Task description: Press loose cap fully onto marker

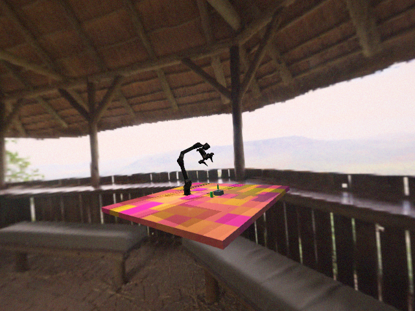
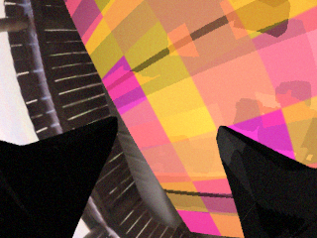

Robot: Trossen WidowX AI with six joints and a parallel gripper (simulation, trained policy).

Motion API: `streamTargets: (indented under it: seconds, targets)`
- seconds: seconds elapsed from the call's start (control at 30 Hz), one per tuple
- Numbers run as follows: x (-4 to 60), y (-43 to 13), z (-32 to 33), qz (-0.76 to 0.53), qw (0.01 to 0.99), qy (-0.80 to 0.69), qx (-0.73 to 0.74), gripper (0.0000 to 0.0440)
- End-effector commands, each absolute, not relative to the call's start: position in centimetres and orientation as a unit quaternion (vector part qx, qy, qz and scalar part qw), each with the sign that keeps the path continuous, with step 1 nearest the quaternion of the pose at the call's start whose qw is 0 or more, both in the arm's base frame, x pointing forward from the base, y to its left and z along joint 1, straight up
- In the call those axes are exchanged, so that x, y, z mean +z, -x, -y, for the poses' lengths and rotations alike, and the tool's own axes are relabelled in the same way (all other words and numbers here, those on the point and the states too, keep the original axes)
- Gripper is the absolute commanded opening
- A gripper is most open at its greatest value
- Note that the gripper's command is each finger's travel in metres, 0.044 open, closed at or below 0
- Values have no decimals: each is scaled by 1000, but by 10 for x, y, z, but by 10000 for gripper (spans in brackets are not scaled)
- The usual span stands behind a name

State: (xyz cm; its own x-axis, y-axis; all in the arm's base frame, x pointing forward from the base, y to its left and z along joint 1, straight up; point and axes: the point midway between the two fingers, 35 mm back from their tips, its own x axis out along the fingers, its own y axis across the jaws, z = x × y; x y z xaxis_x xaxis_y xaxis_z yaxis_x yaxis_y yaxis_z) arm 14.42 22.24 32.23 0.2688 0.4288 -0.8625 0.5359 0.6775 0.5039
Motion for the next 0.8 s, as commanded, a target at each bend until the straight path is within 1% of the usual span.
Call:
streamTargets:
  seconds: [0.0,0.77]
  targets:
    - [320,-151,-224,-604,684,-406,-52,330]
    - [297,-206,-208,-594,656,-441,-149,331]
